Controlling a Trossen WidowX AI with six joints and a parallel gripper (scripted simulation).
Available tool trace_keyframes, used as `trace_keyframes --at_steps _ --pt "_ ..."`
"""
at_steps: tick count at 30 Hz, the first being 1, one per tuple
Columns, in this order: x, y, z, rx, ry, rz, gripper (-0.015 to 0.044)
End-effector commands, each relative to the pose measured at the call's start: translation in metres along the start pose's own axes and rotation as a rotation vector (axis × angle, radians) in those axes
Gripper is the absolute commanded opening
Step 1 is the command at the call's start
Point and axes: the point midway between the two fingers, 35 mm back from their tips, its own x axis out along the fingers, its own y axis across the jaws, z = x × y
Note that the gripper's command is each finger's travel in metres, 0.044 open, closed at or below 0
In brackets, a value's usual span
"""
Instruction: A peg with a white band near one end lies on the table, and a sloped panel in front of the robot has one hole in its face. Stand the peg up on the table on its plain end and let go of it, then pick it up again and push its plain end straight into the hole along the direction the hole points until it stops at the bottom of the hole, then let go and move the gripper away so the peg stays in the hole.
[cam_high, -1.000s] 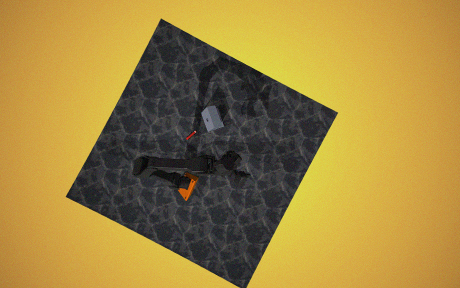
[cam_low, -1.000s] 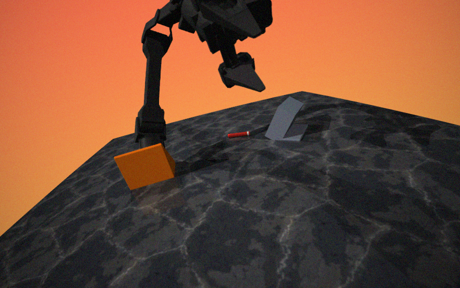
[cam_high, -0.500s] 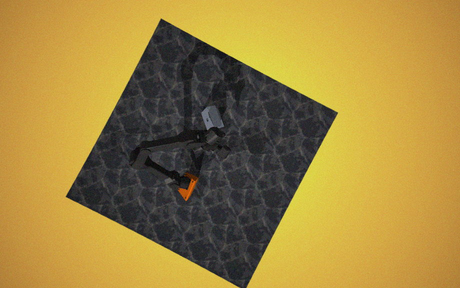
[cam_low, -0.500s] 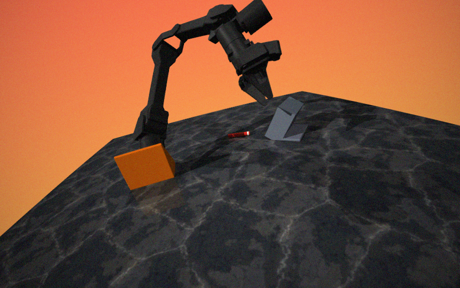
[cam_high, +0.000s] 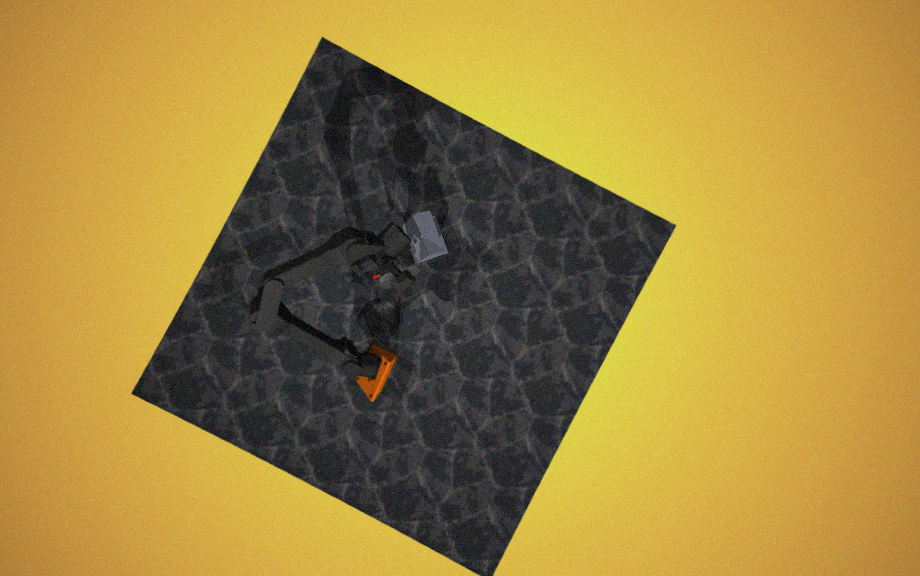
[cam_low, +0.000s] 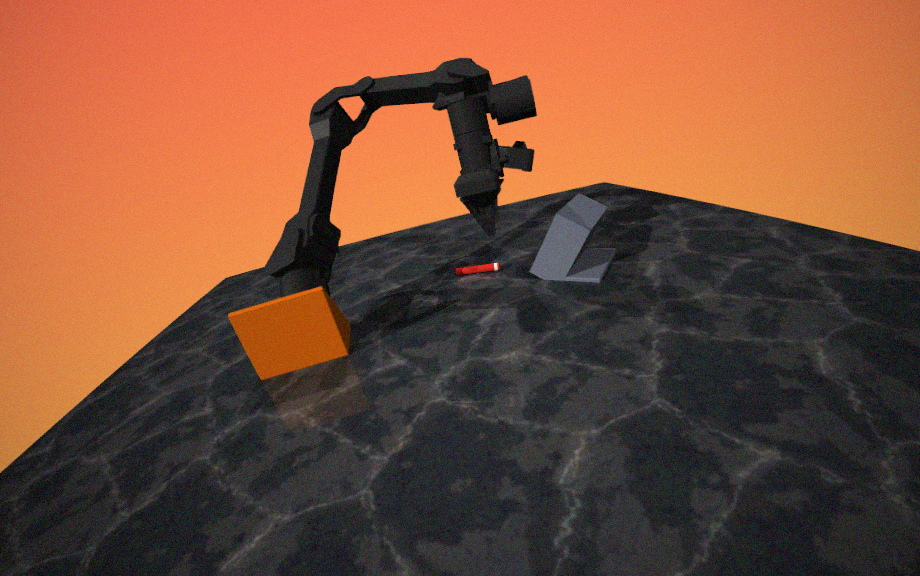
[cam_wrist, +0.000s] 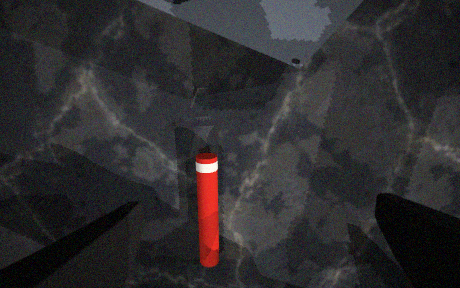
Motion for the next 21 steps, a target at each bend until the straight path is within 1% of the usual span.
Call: trace_keyframes --at_steps 1,6,21 --pt "0.002 0.023 -0.014 0.039 0.044 0.036 0.0440" --pt "0.004 0.024 -0.014 0.042 0.047 0.038 0.0440" --pt "0.028 0.025 -0.013 0.041 0.045 0.036 0.0440"
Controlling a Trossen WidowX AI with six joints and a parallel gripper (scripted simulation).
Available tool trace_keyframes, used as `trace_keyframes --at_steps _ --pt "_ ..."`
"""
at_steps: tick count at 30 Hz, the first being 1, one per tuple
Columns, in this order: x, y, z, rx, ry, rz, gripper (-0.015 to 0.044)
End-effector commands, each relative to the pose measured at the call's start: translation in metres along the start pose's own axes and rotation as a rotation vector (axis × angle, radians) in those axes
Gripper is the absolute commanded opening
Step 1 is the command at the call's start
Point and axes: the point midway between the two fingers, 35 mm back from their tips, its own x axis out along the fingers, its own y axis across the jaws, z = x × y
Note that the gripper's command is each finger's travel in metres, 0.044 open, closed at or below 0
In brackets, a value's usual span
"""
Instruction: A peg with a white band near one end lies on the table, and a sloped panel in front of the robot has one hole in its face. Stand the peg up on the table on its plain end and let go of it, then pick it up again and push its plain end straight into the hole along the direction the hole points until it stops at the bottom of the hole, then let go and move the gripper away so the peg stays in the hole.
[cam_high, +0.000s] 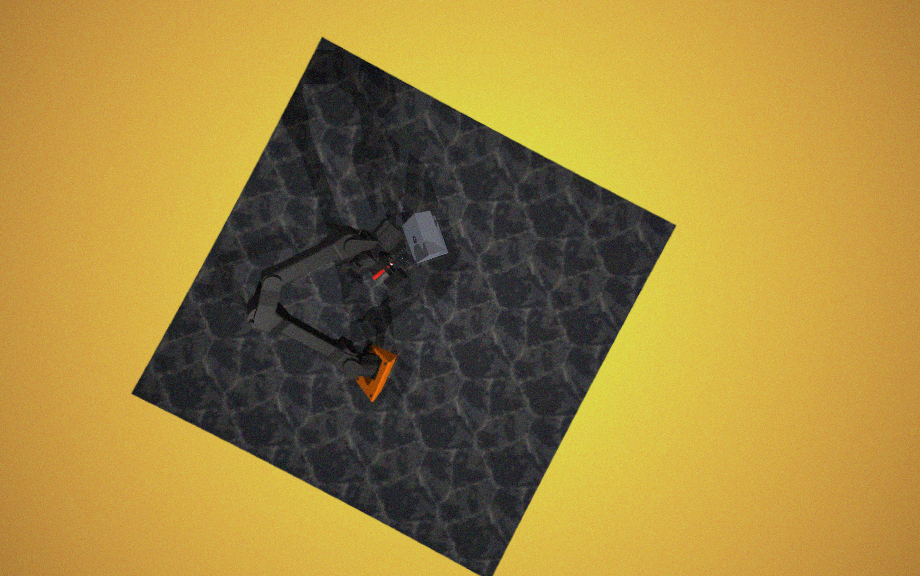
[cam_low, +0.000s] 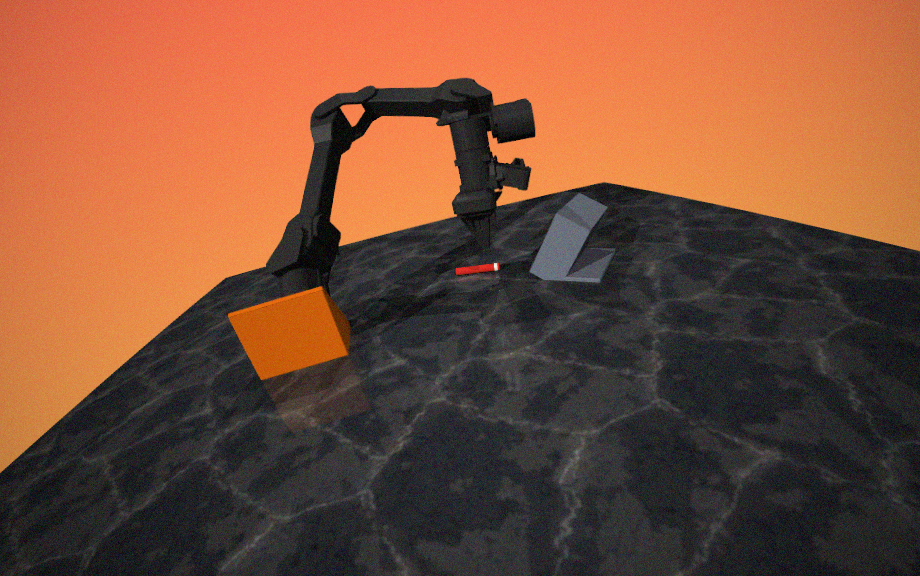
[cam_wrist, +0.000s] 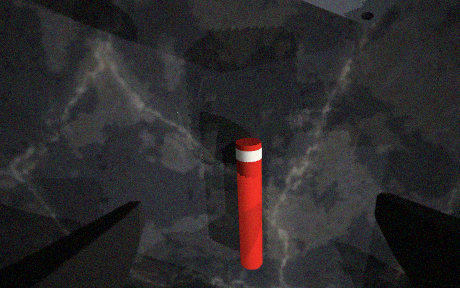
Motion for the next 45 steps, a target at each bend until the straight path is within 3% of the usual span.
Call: trace_keyframes --at_steps 1,33,45 --pt "0.005 0.000 0.000 0.004 -0.002 0.004 0.0440" --pt "0.053 0.001 -0.003 0.003 0.000 0.009 0.0440" --pt "0.053 0.001 -0.003 0.003 0.000 0.009 0.0125"
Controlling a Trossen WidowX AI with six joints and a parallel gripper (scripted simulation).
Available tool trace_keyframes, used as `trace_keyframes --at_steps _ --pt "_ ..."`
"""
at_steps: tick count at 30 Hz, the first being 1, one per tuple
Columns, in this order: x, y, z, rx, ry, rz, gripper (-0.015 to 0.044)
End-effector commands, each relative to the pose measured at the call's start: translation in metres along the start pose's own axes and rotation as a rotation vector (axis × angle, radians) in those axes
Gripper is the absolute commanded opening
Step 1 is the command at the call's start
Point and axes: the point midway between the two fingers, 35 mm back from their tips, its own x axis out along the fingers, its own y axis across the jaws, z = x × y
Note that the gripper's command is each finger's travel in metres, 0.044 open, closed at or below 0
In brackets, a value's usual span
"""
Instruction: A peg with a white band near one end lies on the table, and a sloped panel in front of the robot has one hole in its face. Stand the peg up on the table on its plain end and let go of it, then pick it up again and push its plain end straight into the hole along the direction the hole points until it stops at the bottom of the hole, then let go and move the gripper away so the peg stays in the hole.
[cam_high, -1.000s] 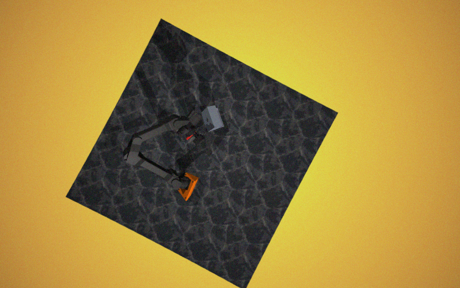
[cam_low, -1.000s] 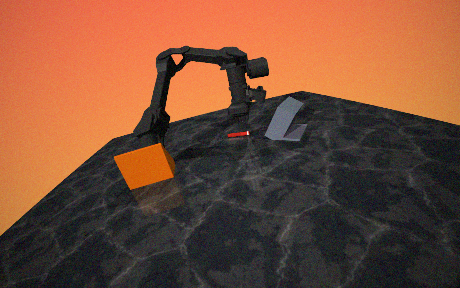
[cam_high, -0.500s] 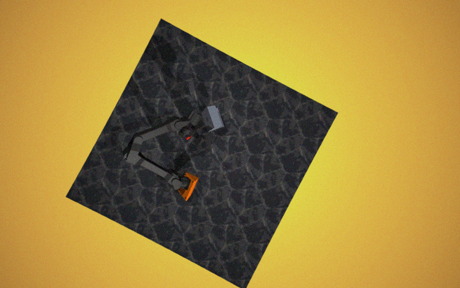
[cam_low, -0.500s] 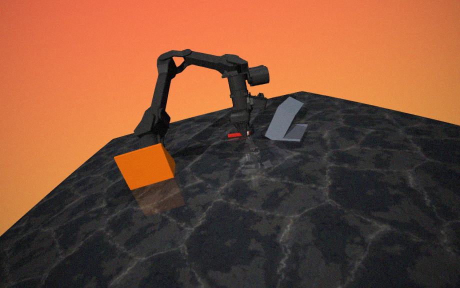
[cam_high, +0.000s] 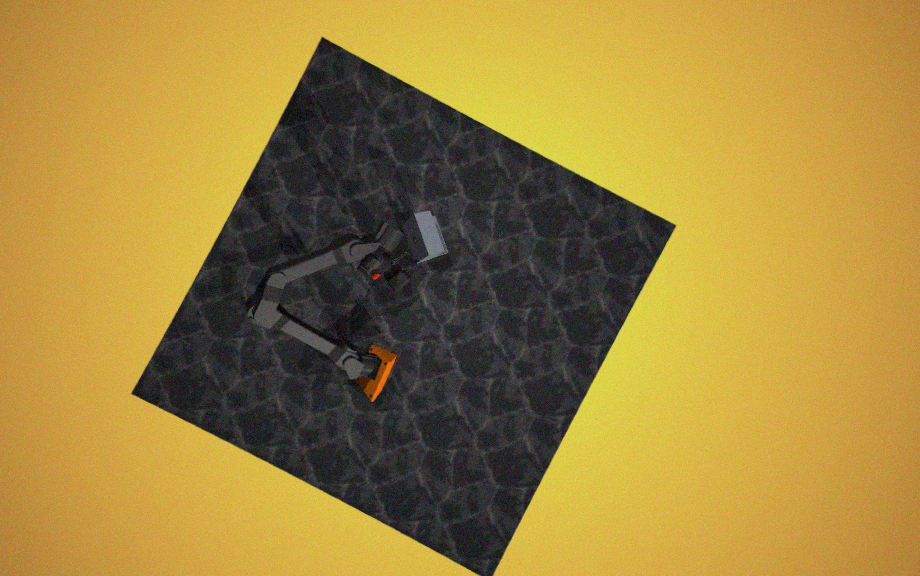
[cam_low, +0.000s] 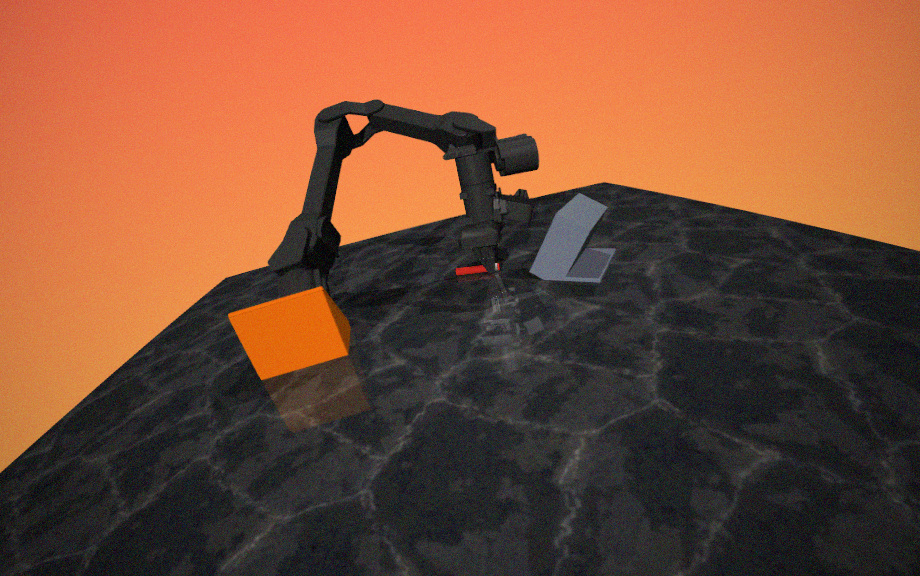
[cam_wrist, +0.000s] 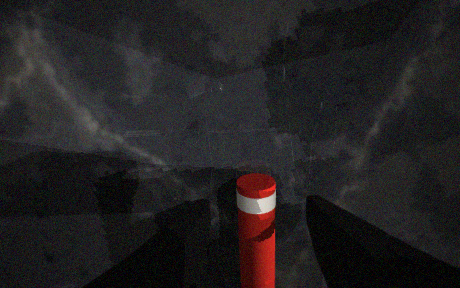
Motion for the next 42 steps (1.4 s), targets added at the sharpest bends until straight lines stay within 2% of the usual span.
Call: trace_keyframes --at_steps 1,8,17,24,42 --pt "0.000 0.001 0.000 0.003 -0.002 0.004 0.0110" --pt "0.000 0.001 0.000 0.003 -0.002 0.004 0.0110" --pt "0.000 0.001 0.000 0.003 -0.002 0.004 0.0050" --pt "-0.001 0.000 0.000 0.002 -0.008 0.003 0.0049" --pt "-0.011 0.000 -0.006 0.003 -0.164 0.001 0.0049"
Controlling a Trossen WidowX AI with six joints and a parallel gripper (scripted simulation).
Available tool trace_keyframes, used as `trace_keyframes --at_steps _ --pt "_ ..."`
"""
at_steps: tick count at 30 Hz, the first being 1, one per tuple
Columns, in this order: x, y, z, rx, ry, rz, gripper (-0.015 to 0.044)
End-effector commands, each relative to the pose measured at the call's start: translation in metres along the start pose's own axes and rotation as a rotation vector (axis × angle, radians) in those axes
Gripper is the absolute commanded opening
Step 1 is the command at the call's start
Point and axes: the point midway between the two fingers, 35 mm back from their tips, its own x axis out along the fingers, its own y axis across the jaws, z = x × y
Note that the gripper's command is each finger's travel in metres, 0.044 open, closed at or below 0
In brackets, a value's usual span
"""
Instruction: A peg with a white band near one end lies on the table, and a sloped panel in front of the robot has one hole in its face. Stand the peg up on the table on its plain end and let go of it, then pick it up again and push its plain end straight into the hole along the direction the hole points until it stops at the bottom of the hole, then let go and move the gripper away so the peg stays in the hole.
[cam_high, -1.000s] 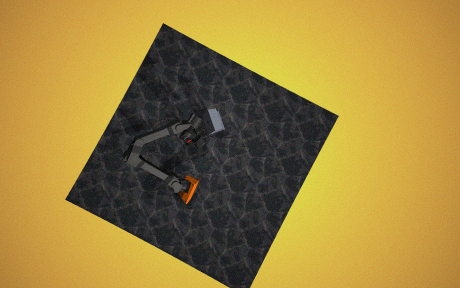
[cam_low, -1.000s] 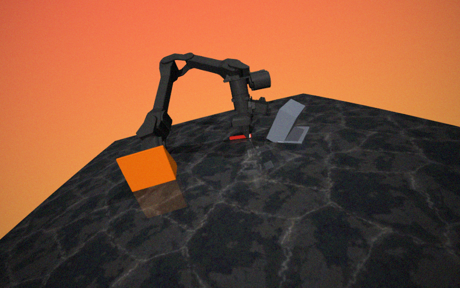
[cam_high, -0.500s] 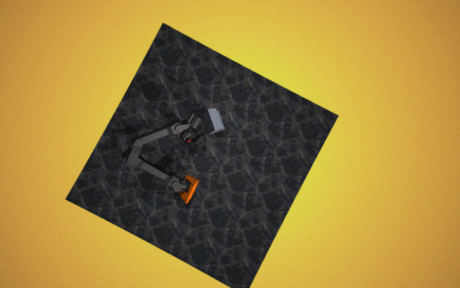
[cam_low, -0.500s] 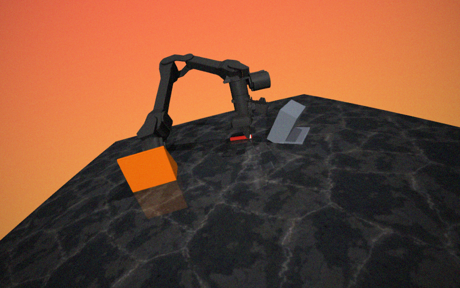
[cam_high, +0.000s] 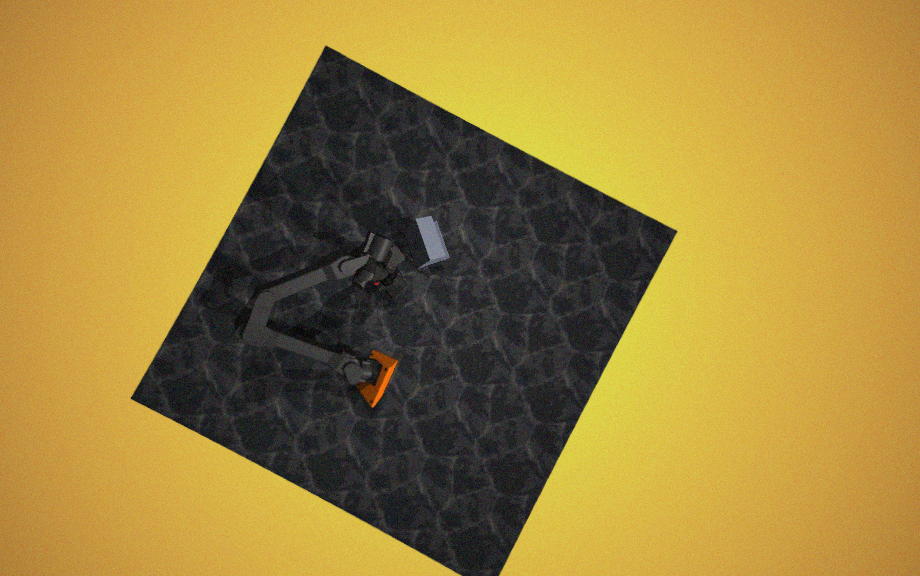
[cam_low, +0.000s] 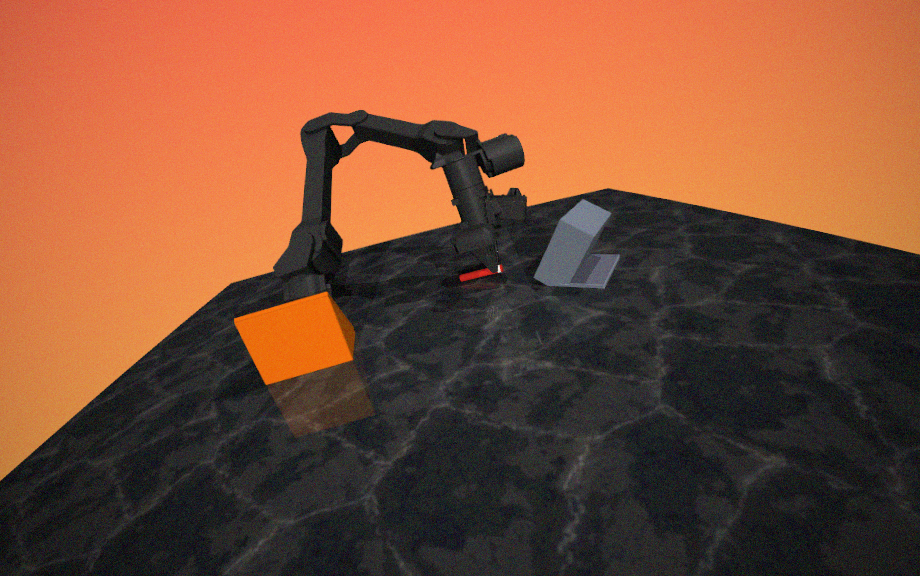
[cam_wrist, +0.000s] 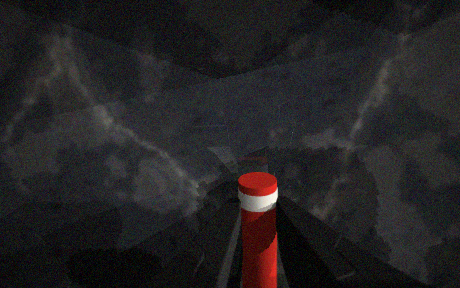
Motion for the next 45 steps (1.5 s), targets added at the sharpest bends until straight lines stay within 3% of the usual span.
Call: trace_keyframes --at_steps 1,45 --pt "-0.003 0.001 -0.001 -0.001 -0.035 -0.001 0.0049" --pt "-0.025 0.001 -0.020 0.003 -0.416 -0.001 0.0049"
